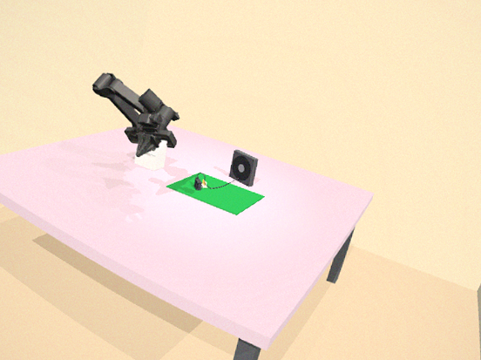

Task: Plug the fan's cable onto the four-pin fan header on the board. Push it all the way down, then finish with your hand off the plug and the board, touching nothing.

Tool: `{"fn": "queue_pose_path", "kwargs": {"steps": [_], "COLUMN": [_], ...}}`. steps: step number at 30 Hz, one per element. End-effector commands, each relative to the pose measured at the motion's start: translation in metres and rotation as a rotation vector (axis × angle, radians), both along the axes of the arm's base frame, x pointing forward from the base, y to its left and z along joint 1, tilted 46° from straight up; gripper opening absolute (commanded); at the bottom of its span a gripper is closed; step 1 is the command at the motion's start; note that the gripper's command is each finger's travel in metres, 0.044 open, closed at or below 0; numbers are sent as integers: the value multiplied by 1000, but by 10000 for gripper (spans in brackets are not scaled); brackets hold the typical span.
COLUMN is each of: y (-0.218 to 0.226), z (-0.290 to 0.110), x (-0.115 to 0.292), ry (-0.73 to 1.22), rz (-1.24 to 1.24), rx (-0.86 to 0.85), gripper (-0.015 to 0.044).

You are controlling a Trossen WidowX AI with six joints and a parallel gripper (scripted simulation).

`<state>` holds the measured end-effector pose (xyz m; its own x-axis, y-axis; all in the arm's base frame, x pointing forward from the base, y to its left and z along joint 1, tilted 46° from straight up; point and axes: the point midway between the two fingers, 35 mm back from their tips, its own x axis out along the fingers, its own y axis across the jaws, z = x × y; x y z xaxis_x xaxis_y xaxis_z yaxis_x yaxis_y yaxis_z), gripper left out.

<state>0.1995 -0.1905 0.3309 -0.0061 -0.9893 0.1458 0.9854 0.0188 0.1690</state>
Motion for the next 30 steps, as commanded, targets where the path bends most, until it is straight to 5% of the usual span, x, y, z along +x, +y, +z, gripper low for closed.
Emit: {"fn": "queue_pose_path", "kwargs": {"steps": [1, 7, 17, 30], "y": [0, 11, 52, 113], "z": [0, -10, -81, -176], "x": [0, 22, 116, 149], "ry": [0, 83, 1023, 2010], "rz": [0, 88, 304, 525], "rx": [0, -7, -29, -202], "gripper": [26, 184, 440, 440]}}
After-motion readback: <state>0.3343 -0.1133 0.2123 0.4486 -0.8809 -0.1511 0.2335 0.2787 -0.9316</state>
